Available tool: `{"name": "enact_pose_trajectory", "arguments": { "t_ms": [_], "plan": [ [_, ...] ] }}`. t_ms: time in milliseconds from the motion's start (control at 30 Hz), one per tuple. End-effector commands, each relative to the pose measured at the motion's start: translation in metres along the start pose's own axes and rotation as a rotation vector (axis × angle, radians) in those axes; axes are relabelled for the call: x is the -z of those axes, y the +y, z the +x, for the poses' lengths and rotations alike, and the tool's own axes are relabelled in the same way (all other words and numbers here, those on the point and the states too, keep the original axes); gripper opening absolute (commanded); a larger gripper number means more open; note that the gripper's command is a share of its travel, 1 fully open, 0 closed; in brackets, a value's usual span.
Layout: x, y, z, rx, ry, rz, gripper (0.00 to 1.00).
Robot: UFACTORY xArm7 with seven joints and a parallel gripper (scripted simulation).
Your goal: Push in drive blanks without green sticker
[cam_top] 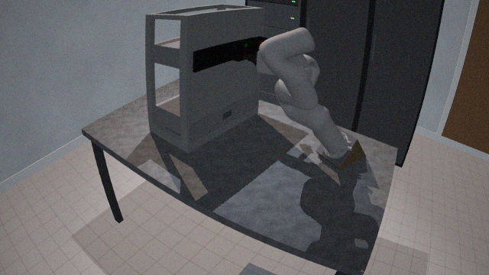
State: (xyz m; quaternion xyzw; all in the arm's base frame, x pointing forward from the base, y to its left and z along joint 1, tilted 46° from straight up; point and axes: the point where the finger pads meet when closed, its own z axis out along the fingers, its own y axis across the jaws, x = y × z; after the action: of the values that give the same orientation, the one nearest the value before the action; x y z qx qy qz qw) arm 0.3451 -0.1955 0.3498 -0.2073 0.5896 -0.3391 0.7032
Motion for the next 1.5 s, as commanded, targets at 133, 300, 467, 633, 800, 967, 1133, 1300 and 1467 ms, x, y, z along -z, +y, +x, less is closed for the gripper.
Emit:
{"name": "enact_pose_trajectory", "arguments": {
  "t_ms": [133,300,467,633,800,967,1133,1300,1467],
  "plan": [
    [-0.001,-0.001,0.0,0.003,0.0,0.002,0.0],
    [-0.008,-0.001,0.001,0.003,0.0,0.002,0.0],
    [-0.011,-0.001,0.001,0.003,0.0,0.002,0.0],
    [-0.011,-0.001,0.001,0.003,0.0,0.002,0.0],
    [-0.012,-0.001,0.001,0.003,0.0,0.002,0.0],
    [-0.019,-0.001,0.001,0.003,0.0,0.002,0.0],
    [-0.021,-0.001,0.001,0.003,0.0,0.002,0.0],
    [-0.021,-0.001,0.001,0.003,0.0,0.002,0.0],
    [-0.022,-0.001,0.001,0.003,0.0,0.002,0.0]
  ]
}}
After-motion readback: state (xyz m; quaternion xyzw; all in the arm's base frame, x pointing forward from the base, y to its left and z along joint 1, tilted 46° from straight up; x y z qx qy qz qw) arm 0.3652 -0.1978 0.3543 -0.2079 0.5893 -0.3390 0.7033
